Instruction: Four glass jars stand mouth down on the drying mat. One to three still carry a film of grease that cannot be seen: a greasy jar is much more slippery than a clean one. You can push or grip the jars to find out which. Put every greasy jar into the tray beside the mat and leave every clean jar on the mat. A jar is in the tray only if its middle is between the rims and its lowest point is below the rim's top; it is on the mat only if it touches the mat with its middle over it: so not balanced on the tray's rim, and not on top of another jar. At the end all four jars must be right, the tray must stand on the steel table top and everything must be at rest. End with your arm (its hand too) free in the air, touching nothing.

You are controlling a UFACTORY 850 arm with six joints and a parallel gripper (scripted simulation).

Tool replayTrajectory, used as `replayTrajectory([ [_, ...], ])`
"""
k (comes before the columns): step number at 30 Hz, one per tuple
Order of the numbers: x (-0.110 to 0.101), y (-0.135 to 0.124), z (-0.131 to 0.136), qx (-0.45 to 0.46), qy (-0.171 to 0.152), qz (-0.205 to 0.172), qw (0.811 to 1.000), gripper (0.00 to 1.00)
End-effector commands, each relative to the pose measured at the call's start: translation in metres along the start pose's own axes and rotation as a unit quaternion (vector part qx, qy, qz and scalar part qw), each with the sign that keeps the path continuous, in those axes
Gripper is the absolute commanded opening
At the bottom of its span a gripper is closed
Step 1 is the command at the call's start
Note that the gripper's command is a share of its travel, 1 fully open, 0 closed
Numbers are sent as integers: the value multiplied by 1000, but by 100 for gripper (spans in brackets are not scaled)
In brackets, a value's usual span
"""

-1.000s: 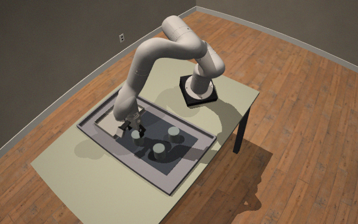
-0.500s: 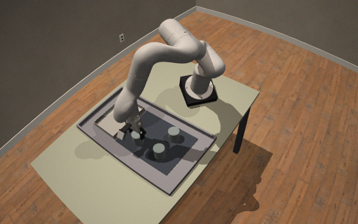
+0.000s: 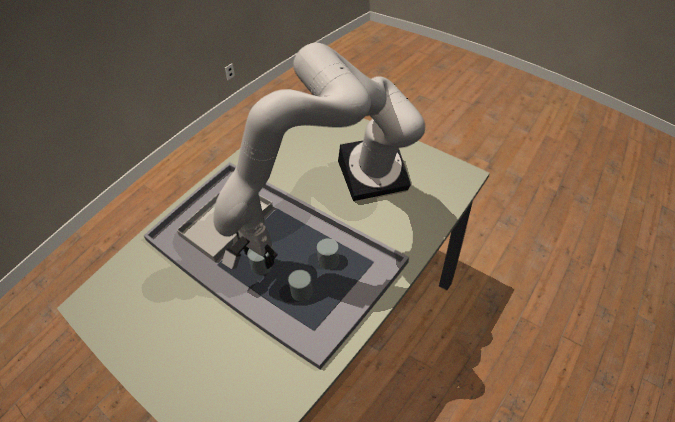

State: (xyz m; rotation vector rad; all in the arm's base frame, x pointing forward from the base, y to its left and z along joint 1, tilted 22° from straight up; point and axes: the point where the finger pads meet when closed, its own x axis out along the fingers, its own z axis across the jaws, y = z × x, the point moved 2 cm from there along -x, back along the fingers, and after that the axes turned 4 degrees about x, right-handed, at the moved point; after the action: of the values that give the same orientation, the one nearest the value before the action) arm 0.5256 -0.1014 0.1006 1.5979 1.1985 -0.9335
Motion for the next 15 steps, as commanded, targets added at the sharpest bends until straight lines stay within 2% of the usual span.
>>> replayTrajectory([
  [1, 3, 1, 0, 0, 0, 1, 1000, 100],
  [4, 3, 1, 0, 0, 0, 1, 1000, 100],
  [5, 3, 1, 0, 0, 0, 1, 1000, 93],
  [15, 3, 1, 0, 0, 0, 1, 1000, 93],
])
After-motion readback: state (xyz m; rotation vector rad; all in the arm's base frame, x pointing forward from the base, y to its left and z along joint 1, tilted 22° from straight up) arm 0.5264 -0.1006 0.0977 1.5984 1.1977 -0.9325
